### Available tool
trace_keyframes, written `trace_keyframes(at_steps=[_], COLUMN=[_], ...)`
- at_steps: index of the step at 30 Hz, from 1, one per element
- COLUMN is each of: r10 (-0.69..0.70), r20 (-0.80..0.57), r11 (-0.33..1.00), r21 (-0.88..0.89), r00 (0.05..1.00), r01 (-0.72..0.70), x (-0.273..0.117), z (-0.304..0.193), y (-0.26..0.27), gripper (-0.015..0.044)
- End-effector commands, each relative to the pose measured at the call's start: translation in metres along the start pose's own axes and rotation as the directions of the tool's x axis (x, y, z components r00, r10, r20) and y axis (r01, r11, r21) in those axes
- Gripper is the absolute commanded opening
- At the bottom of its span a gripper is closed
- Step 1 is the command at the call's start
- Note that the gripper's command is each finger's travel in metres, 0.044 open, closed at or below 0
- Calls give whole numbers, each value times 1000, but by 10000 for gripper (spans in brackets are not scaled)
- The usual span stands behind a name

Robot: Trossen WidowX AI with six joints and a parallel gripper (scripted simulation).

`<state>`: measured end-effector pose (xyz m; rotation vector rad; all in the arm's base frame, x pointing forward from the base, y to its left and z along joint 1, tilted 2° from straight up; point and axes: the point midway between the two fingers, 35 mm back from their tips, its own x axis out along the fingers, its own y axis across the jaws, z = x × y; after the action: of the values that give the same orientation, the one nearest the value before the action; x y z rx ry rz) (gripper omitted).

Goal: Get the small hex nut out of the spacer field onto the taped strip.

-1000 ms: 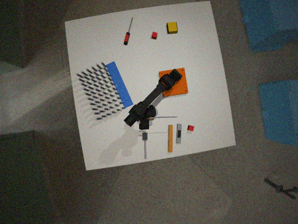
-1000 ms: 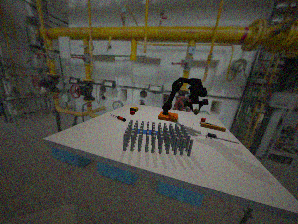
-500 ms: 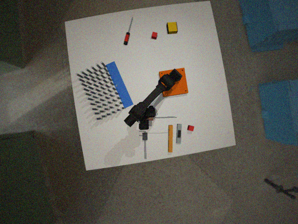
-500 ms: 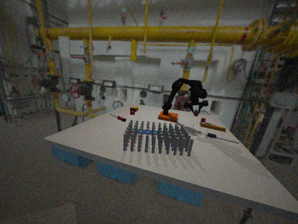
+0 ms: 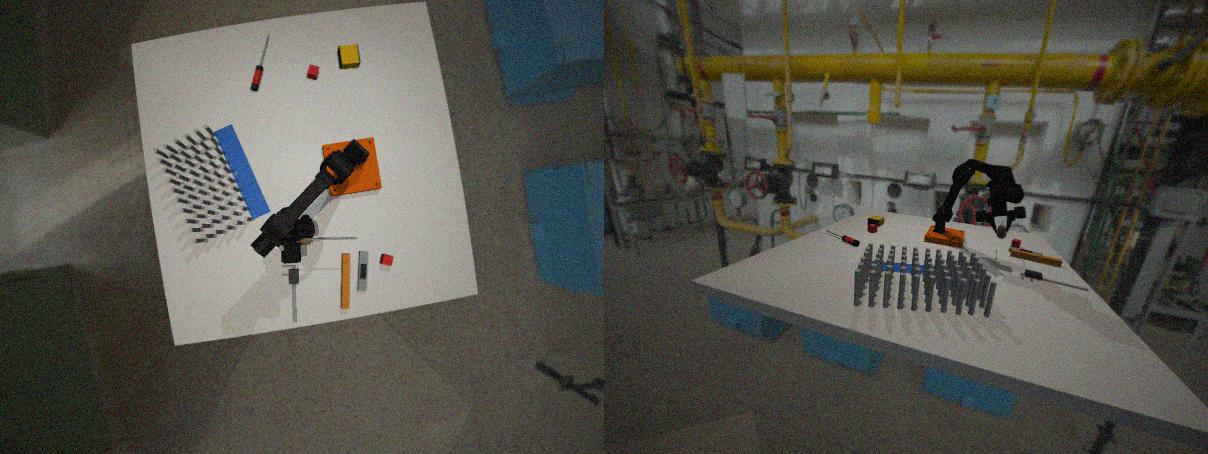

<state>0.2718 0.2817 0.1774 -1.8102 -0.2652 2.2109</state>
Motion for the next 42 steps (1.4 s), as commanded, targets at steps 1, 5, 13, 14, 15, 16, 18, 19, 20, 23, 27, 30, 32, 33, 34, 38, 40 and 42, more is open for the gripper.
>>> trace_keyframes(at_steps=[1,5,13,14,15,16,18,19,20,23,27,30,32,33,34,38,40,42], r10=[-5,-5,-5,-5,-5,-5,-5,-5,-5,-5,-5,-5,-5,-5,-5,-5,-5,-5], r20=[7,7,7,7,7,7,7,7,7,7,7,7,7,7,7,7,7,7], r11=[1000,1000,1000,1000,1000,1000,1000,1000,1000,1000,1000,1000,1000,1000,1000,1000,1000,1000], r21=[-3,-3,-3,-3,-3,-3,-3,-3,-3,-3,-3,-3,-3,-3,-3,-3,-3,-3], r00=[1000,1000,1000,1000,1000,1000,1000,1000,1000,1000,1000,1000,1000,1000,1000,1000,1000,1000], r01=[5,5,5,5,5,5,5,5,5,5,5,5,5,5,5,5,5,5], x=[4,7,13,13,14,15,16,17,18,20,23,25,26,27,28,31,32,33], z=[-1,-2,-4,-4,-5,-5,-6,-6,-6,-7,-8,-9,-9,-10,-10,-11,-11,-12], y=[0,0,1,1,2,2,2,2,2,3,3,4,4,4,4,5,5,6], gripper=[0,0,0,0,0,0,0,0,0,0,0,0,0,0,0,0,0,0])
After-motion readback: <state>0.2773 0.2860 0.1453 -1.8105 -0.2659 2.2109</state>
